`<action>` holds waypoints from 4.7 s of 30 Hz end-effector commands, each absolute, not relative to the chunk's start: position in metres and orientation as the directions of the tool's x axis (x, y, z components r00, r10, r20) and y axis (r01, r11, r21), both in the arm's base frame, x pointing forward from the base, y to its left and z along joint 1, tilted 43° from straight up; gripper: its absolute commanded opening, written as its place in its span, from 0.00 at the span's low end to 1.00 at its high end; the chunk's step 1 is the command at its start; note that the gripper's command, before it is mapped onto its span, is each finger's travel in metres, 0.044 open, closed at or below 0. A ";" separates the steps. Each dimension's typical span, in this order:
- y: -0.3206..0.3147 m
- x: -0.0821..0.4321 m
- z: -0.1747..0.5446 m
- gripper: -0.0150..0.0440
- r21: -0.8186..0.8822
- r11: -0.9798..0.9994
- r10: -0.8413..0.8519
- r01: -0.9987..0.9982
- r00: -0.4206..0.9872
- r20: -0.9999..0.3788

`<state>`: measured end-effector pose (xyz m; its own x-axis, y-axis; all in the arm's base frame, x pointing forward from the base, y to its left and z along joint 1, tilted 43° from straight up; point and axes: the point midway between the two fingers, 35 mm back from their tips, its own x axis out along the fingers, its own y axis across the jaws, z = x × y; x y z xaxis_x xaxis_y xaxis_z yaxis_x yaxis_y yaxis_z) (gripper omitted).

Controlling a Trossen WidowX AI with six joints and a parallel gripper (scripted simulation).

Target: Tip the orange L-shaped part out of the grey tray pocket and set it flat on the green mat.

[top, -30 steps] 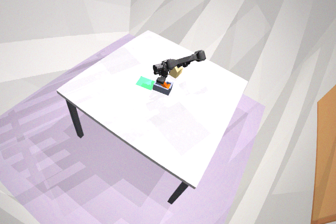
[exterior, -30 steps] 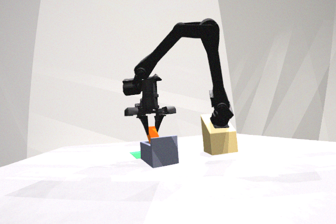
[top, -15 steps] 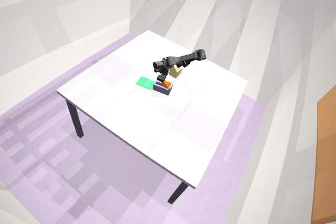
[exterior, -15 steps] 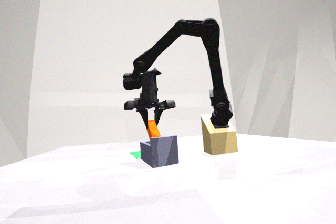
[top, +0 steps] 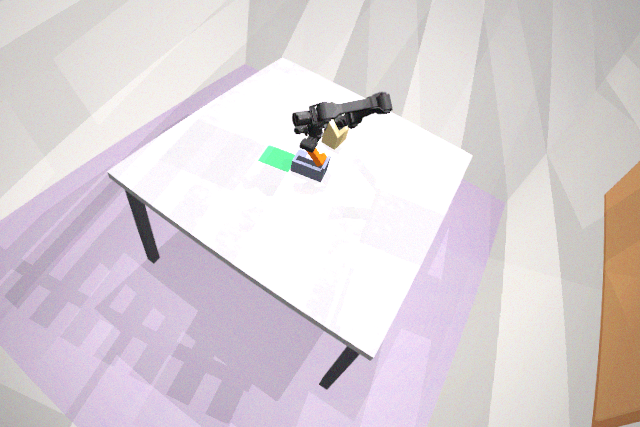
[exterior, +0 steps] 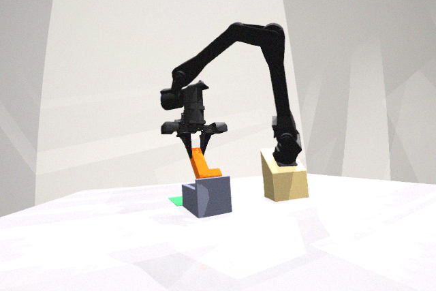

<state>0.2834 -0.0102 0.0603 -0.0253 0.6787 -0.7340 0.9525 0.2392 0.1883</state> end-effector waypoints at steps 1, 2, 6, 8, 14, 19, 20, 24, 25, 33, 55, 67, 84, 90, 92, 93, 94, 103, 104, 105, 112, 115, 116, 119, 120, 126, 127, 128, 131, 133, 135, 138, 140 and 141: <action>-0.016 0.284 0.066 0.25 0.193 0.241 0.676 0.951 -0.021 -0.737; -0.017 0.284 0.067 0.25 0.193 0.241 0.675 0.951 -0.021 -0.737; -0.022 0.285 0.072 0.25 0.193 0.241 0.675 0.951 -0.022 -0.737; -0.020 0.284 0.070 0.25 0.193 0.241 0.676 0.951 -0.022 -0.737; -0.023 0.284 0.073 0.25 0.193 0.241 0.675 0.951 -0.022 -0.737; -0.030 0.287 0.066 0.25 0.193 0.241 0.675 0.951 -0.021 -0.738; -0.032 0.288 0.063 0.25 0.193 0.241 0.675 0.951 -0.021 -0.738; -0.045 0.292 0.049 0.25 0.193 0.241 0.674 0.951 -0.021 -0.738; -0.048 0.293 0.046 0.25 0.193 0.241 0.674 0.951 -0.021 -0.738; -0.074 0.301 0.022 0.25 0.194 0.242 0.673 0.951 -0.020 -0.739; -0.141 0.321 -0.038 0.25 0.195 0.243 0.669 0.950 -0.018 -0.743; -0.133 0.321 -0.047 0.25 0.195 0.242 0.669 0.950 -0.018 -0.743; -0.115 0.321 -0.066 0.25 0.196 0.242 0.670 0.950 -0.018 -0.742; -0.109 0.321 -0.073 0.25 0.196 0.242 0.670 0.950 -0.018 -0.742; -0.107 0.321 -0.076 0.25 0.196 0.242 0.670 0.950 -0.018 -0.742; -0.106 0.321 -0.077 0.25 0.196 0.242 0.670 0.950 -0.018 -0.742; -0.105 0.321 -0.078 0.25 0.196 0.242 0.670 0.950 -0.018 -0.742; -0.095 0.320 -0.088 0.25 0.197 0.242 0.671 0.950 -0.018 -0.741; -0.094 0.320 -0.089 0.25 0.197 0.242 0.671 0.950 -0.018 -0.741; -0.093 0.320 -0.091 0.25 0.197 0.242 0.671 0.950 -0.018 -0.741; -0.086 0.320 -0.098 0.25 0.197 0.242 0.671 0.950 -0.018 -0.741; -0.085 0.320 -0.099 0.25 0.197 0.242 0.671 0.950 -0.018 -0.741; -0.085 0.320 -0.099 0.25 0.197 0.242 0.671 0.950 -0.018 -0.741; -0.085 0.320 -0.099 0.25 0.197 0.242 0.671 0.950 -0.018 -0.741; -0.085 0.320 -0.099 0.25 0.197 0.242 0.671 0.950 -0.018 -0.741; -0.086 0.319 -0.099 0.39 0.197 0.247 0.670 0.949 -0.020 -0.742; -0.086 0.319 -0.099 0.43 0.197 0.247 0.670 0.949 -0.020 -0.742; -0.086 0.319 -0.099 0.48 0.197 0.247 0.670 0.949 -0.020 -0.742; -0.086 0.319 -0.099 0.61 0.197 0.247 0.670 0.949 -0.020 -0.742; -0.088 0.320 -0.097 0.70 0.197 0.247 0.670 0.949 -0.020 -0.742; -0.096 0.321 -0.088 0.79 0.197 0.246 0.669 0.949 -0.020 -0.743; -0.119 0.323 -0.064 0.92 0.196 0.245 0.668 0.950 -0.019 -0.744; -0.137 0.322 -0.043 0.93 0.195 0.243 0.669 0.950 -0.018 -0.743; -0.143 0.321 -0.036 0.93 0.195 0.243 0.669 0.950 -0.018 -0.743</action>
<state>0.3208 -0.1163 -0.0638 -0.0395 0.6788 -0.7333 0.9513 0.2501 0.1803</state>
